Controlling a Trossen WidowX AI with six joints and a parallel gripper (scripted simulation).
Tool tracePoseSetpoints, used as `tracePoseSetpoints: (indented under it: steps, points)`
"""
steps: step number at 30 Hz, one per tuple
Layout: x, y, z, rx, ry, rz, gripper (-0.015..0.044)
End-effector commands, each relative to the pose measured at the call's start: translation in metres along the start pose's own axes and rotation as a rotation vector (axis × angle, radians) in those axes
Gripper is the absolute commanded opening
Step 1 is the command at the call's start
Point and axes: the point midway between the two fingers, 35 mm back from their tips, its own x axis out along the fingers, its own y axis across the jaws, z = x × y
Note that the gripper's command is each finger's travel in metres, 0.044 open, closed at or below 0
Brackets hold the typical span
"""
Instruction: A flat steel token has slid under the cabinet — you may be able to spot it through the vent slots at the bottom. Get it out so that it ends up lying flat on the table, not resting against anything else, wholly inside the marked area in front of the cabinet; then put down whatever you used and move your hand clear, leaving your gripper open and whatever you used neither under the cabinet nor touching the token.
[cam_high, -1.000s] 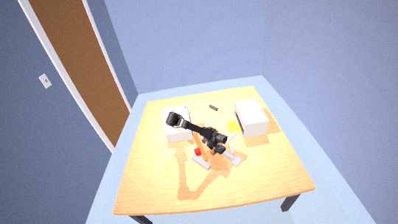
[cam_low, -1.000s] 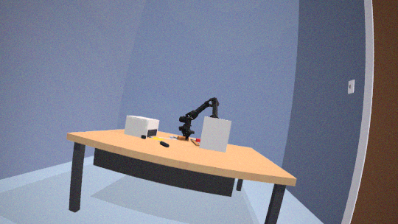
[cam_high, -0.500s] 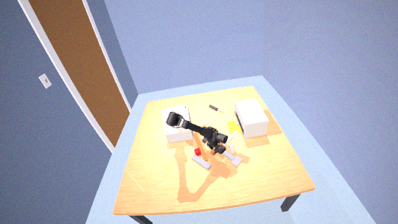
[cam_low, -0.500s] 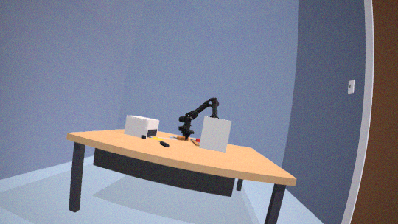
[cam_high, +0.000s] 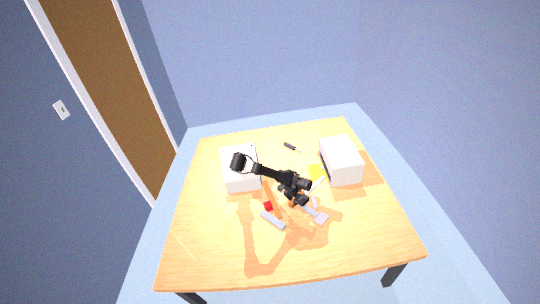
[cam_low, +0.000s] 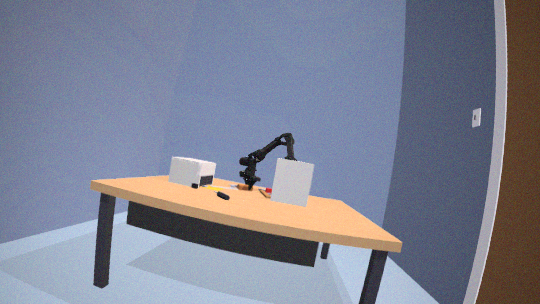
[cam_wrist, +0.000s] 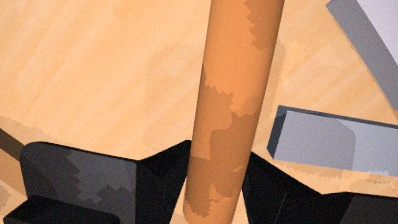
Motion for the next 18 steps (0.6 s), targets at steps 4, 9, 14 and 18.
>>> tracePoseSetpoints:
  steps: [4,9,14,18]
  points:
    - [0.0,-0.001,0.015,0.002,-0.005,-0.001,0.0]
    - [0.0,0.0,0.023,0.002,-0.006,-0.001,0.0]
    - [0.0,0.0,0.031,0.002,-0.006,-0.001,0.0]
    - [0.0,0.0,0.037,0.002,-0.006,-0.001,0.0]
